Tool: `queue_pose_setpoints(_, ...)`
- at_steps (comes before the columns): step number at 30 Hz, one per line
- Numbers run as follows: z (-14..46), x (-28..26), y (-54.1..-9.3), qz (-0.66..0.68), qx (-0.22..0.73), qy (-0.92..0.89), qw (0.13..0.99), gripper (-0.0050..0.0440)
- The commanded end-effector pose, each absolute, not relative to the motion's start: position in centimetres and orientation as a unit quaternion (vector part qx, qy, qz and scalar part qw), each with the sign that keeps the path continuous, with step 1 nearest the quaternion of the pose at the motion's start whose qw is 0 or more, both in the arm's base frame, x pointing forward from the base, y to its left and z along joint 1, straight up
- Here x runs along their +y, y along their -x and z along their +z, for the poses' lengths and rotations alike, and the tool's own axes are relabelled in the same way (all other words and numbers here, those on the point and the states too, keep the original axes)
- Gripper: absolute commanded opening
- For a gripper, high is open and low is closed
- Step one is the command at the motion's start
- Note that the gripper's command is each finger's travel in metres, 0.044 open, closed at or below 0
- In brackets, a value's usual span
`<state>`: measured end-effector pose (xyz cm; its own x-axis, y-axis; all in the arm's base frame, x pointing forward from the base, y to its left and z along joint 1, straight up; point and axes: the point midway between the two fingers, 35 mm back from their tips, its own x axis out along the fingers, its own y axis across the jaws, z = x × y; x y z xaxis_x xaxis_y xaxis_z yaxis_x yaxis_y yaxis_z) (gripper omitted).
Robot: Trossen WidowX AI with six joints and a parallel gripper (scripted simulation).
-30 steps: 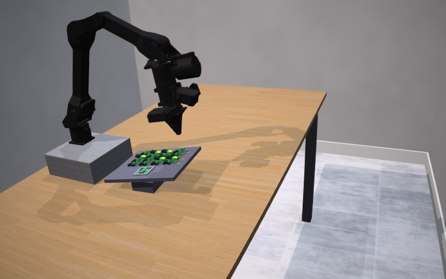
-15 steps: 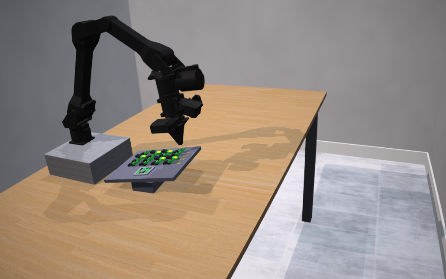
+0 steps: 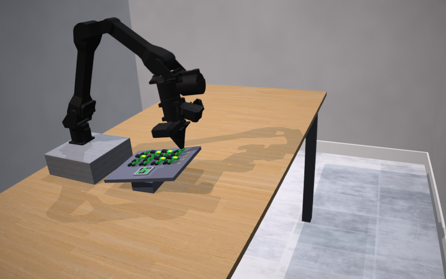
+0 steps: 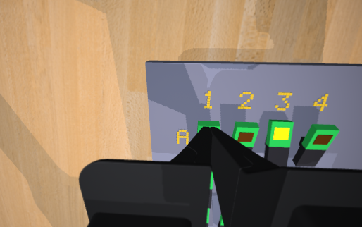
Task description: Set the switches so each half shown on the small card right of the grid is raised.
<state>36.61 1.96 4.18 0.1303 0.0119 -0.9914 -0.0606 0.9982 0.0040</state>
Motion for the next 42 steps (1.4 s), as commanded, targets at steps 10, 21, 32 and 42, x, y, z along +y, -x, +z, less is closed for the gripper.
queue_pose_setpoints(10, 5.1, 2.0, -37.1, 0.025, 0.646, 0.02, 0.763, -0.005)
queue_pose_setpoints(21, 4.5, 2.0, -36.9, 0.026, 0.652, 0.021, 0.757, -0.005)
queue_pose_setpoints(32, 4.2, 2.0, -36.9, 0.026, 0.653, 0.021, 0.756, -0.005)
queue_pose_setpoints(42, 4.0, 2.0, -36.9, 0.026, 0.654, 0.021, 0.756, -0.005)
